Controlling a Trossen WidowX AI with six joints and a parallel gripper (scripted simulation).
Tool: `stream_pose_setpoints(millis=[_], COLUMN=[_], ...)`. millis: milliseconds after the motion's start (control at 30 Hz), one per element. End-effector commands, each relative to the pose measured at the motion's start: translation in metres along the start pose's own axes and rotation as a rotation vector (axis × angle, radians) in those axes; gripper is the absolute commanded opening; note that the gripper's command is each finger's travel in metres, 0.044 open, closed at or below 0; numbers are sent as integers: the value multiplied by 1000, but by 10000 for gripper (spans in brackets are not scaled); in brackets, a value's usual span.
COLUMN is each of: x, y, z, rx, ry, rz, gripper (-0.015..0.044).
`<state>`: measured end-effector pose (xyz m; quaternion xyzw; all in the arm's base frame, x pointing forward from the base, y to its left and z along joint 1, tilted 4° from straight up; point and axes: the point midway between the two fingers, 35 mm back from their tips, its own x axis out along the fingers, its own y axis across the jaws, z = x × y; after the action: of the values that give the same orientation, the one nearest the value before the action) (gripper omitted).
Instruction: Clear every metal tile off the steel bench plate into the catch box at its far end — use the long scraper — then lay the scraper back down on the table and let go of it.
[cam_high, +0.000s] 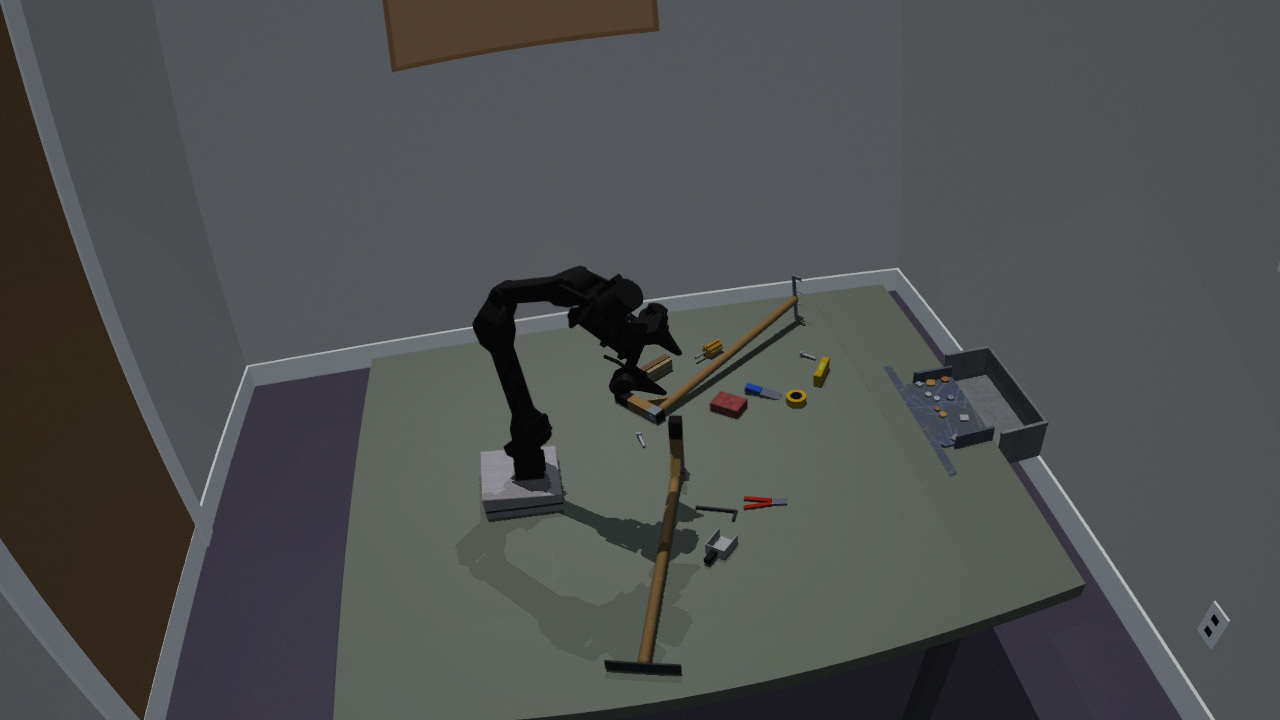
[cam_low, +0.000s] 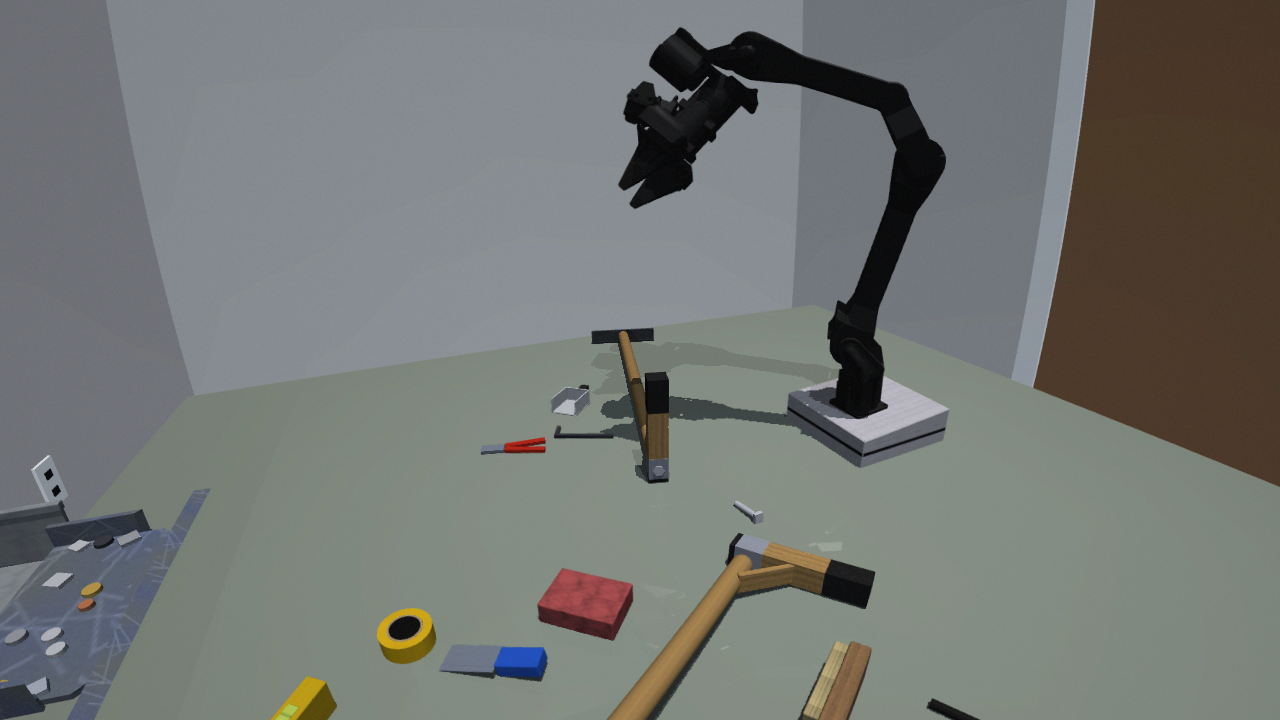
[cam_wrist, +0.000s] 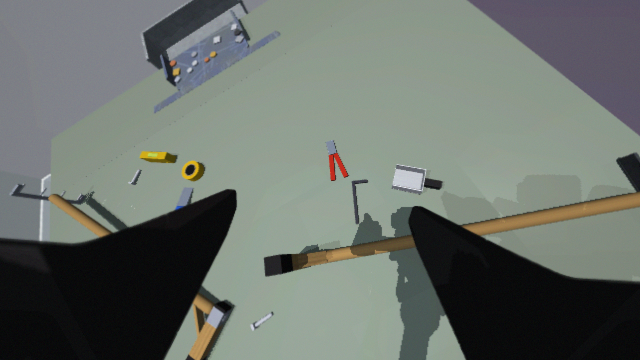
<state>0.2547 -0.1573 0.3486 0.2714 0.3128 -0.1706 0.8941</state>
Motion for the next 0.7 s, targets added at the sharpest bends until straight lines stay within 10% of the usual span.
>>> stream_pose_setpoints(millis=[0, 667], x=[-10, -61], y=[-15, -73], z=[3, 8], rx=[14, 97], ry=[-35, -181], rz=[-49, -271], gripper=[440, 440])
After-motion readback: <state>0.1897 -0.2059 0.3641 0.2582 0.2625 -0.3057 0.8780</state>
